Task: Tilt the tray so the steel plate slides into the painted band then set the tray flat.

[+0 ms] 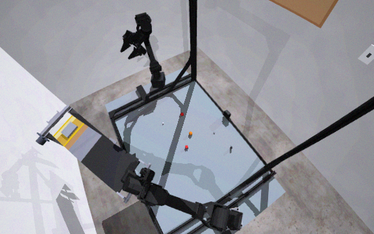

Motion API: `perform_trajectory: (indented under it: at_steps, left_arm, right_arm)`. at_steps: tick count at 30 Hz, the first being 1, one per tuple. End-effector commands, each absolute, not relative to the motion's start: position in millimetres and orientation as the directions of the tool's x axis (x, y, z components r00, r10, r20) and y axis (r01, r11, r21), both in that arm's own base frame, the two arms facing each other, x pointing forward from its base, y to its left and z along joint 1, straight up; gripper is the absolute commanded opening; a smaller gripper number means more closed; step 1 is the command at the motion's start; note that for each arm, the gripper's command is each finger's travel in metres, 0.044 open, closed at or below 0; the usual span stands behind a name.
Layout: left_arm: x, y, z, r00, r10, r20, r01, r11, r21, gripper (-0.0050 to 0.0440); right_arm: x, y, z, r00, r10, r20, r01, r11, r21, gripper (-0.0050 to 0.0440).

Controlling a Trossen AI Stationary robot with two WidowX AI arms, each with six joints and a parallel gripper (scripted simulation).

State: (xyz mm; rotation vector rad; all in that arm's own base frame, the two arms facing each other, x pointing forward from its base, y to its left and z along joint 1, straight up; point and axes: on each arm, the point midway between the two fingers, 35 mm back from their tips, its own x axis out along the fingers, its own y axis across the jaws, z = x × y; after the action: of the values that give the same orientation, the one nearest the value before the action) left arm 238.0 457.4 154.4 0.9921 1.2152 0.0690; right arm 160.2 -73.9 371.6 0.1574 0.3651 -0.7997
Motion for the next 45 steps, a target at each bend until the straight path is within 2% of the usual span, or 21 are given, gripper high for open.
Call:
perform_trajectory:
  at_steps: [1,45]
  left_arm:
    - [237.3,457.0,163.8,0.402,0.539,-0.740,0.442,0.593,0.673,0.0000]
    - [239.4,459.8,183.1,0.417,0.559,-0.716,0.428,0.574,0.698,0.0000]
  right_arm:
    - [160.2,-74.0,371.8,0.637,-0.672,-0.376,0.726,0.688,0.000,0.0440]
    - [160.2,-74.0,371.8,0.637,-0.672,-0.376,0.726,0.688,0.000,0.0440]
